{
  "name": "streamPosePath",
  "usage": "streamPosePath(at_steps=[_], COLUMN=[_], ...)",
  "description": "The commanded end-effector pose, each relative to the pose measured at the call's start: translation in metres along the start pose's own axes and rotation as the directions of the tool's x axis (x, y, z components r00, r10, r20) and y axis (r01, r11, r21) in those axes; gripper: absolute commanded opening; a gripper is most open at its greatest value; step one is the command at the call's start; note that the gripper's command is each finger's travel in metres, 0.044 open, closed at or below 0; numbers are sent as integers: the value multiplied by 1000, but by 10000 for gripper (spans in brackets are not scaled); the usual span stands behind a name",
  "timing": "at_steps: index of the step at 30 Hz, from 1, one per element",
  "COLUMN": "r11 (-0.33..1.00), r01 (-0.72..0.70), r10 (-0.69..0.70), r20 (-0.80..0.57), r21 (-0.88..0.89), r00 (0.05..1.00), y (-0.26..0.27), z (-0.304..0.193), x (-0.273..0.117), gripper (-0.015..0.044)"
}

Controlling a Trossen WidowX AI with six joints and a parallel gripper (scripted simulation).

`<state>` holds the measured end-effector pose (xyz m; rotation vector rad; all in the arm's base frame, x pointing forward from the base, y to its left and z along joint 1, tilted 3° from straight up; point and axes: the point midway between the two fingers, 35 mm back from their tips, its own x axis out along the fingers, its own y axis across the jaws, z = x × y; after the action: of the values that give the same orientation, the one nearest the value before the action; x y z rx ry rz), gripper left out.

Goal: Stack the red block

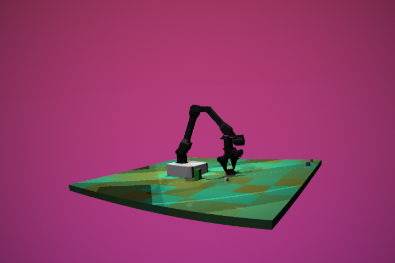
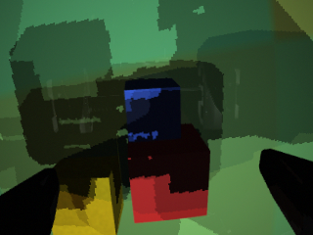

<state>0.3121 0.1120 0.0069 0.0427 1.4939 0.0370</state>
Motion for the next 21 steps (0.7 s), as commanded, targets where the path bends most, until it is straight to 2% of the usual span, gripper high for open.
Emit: streamPosePath(at_steps=[1, 19, 21], r11=[1000, 1000, 1000], r01=[6, 6, 6], r10=[-6, -6, -6], r20=[-17, -17, -17], r21=[-4, -4, -4], r00=[1000, 1000, 1000], y=[-2, -2, -2], z=[-5, -5, -5], x=[11, 16, 16], gripper=[440, 440, 387])
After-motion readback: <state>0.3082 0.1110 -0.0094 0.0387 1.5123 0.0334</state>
